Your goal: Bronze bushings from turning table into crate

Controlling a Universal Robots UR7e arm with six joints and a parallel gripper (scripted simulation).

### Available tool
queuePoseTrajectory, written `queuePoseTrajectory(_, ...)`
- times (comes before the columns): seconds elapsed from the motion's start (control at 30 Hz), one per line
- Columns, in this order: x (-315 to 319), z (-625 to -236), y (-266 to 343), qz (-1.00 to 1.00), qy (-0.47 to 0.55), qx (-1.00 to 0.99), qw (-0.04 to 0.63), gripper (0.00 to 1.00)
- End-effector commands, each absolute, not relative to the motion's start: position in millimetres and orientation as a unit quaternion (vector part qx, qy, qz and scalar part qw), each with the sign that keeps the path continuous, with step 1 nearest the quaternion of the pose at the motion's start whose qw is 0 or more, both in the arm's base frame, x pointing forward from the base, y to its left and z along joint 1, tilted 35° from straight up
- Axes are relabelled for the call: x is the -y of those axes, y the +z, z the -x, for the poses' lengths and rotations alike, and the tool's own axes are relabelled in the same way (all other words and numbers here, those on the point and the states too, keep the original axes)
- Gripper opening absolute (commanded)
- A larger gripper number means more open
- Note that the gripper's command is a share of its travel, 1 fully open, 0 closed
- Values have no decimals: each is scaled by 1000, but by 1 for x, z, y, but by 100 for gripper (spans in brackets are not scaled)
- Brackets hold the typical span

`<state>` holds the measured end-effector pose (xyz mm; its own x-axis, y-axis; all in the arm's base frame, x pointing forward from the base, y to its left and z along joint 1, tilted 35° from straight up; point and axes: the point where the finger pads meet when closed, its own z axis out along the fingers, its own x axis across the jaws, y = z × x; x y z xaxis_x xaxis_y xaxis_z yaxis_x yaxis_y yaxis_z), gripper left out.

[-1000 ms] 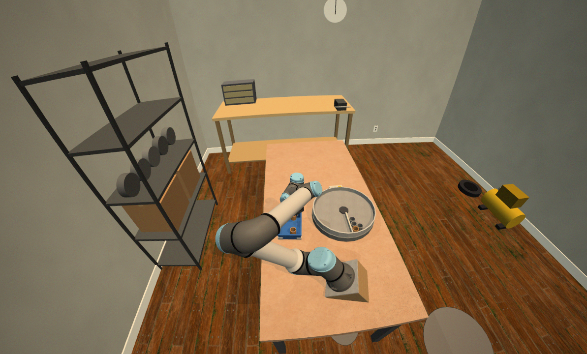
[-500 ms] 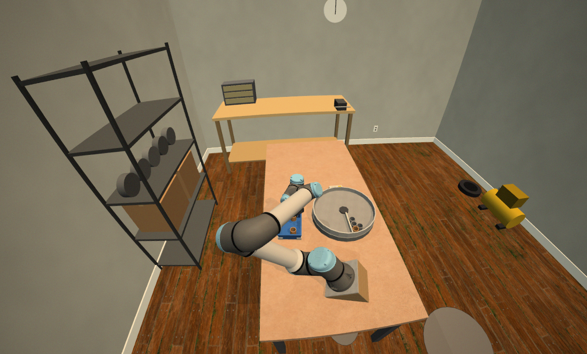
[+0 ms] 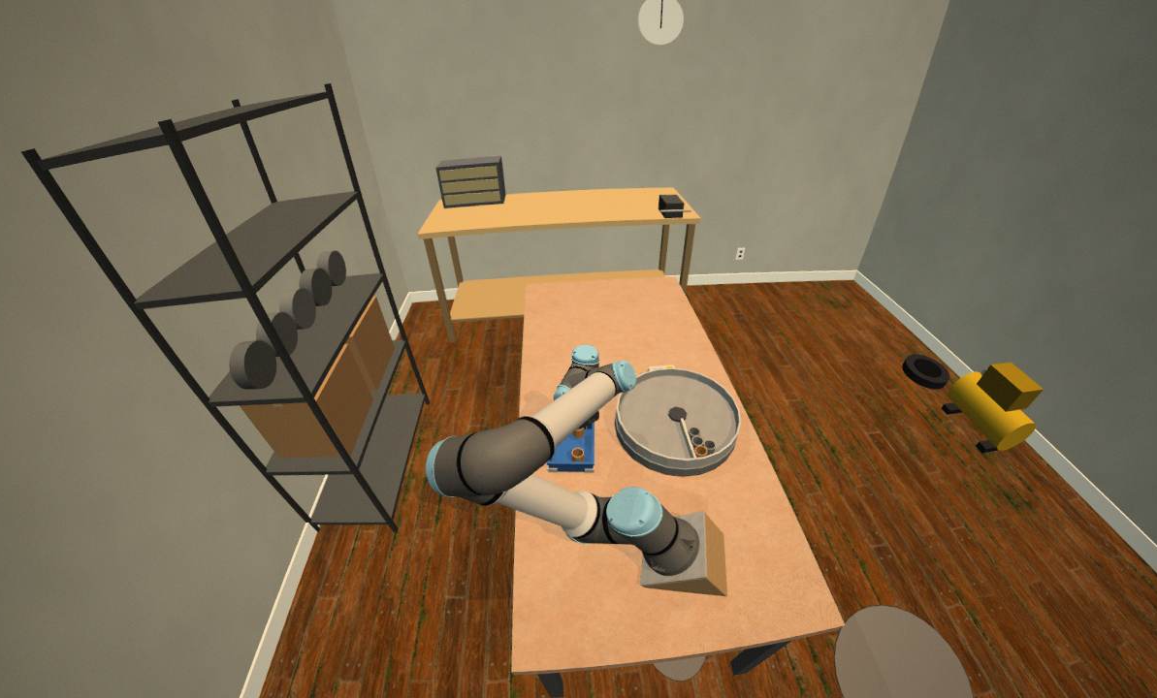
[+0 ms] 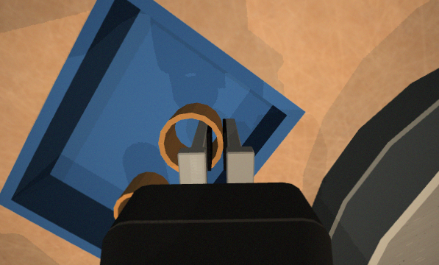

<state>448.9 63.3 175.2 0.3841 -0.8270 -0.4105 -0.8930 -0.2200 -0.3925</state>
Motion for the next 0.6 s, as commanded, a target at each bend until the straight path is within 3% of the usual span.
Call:
queuePoseTrajectory(0.0,-64,-450,174,779,56,-552,292,0)
queuePoseTrajectory(0.57,-68,-452,167,779,56,-552,292,0)
